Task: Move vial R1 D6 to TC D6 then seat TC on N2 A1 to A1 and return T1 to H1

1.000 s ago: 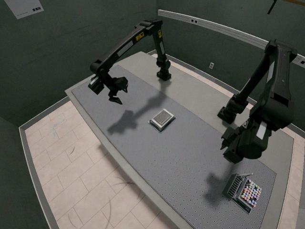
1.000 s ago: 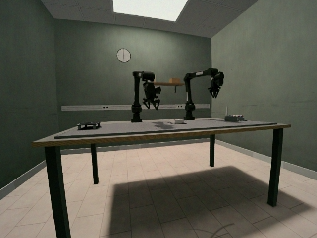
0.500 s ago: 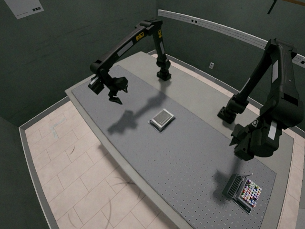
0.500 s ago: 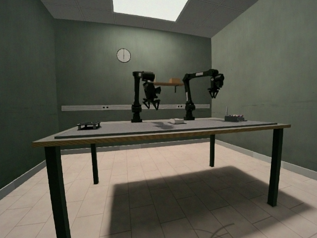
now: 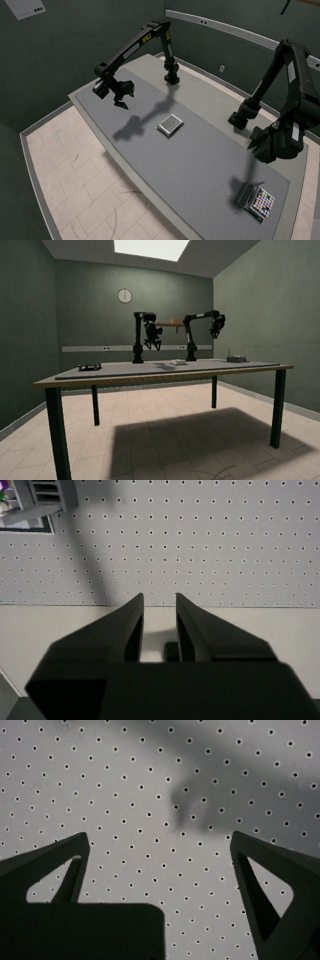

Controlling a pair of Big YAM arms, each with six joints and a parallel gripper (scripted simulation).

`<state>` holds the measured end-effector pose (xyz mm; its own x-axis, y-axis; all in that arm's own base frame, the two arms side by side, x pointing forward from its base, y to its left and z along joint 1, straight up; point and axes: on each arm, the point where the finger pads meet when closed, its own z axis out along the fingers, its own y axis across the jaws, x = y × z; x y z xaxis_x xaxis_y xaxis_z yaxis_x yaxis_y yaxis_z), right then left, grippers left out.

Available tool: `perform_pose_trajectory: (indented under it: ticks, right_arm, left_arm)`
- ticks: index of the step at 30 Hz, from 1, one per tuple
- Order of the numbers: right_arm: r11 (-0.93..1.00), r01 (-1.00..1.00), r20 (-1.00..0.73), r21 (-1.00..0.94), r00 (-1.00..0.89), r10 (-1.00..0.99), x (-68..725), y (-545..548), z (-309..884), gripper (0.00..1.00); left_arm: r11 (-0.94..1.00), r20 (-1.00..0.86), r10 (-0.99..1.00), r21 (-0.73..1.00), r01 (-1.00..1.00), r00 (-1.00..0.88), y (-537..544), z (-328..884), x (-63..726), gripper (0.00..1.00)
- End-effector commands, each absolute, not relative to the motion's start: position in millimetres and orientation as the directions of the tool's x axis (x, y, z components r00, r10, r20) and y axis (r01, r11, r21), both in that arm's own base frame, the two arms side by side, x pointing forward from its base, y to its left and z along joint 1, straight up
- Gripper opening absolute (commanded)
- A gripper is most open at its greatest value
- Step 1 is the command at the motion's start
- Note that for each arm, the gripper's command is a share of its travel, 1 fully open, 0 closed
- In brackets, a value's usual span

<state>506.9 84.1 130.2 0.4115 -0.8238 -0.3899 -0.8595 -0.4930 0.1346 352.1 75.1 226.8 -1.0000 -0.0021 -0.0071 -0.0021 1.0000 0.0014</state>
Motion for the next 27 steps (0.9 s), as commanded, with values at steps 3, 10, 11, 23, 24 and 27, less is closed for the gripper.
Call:
perform_pose_trajectory:
  ticks: [3, 10, 11, 23, 24, 27]
  right_arm:
    - [-0.493, -0.864, -0.378, 0.104, 0.425, -0.823, 516, 85, 142, 1.00]
    - [-0.357, -0.925, -0.334, 0.133, 0.297, -0.895, 502, 65, 157, 1.00]
    - [-0.332, -0.934, -0.325, 0.133, 0.276, -0.905, 502, 62, 159, 1.00]
    - [-0.023, -0.984, -0.231, 0.174, -0.018, -0.973, 480, 29, 182, 1.00]
    - [0.003, -0.984, -0.223, 0.176, -0.043, -0.974, 478, 26, 183, 1.00]
    - [0.014, -0.984, -0.215, 0.177, -0.052, -0.975, 475, 31, 185, 1.00]
  left_arm:
    - [1.000, -0.035, 0.016, 0.008, 0.015, -0.999, 76, 238, 360, 0.24]
    - [1.000, -0.035, 0.016, 0.008, 0.015, -0.999, 76, 238, 360, 0.24]
    - [1.000, -0.035, 0.016, 0.008, 0.015, -0.999, 76, 238, 360, 0.24]
    - [1.000, -0.035, 0.016, 0.008, 0.015, -0.999, 76, 238, 360, 0.24]
    - [1.000, -0.035, 0.016, 0.008, 0.015, -0.999, 76, 238, 360, 0.24]
    - [1.000, -0.035, 0.016, 0.008, 0.015, -0.999, 76, 238, 360, 0.24]
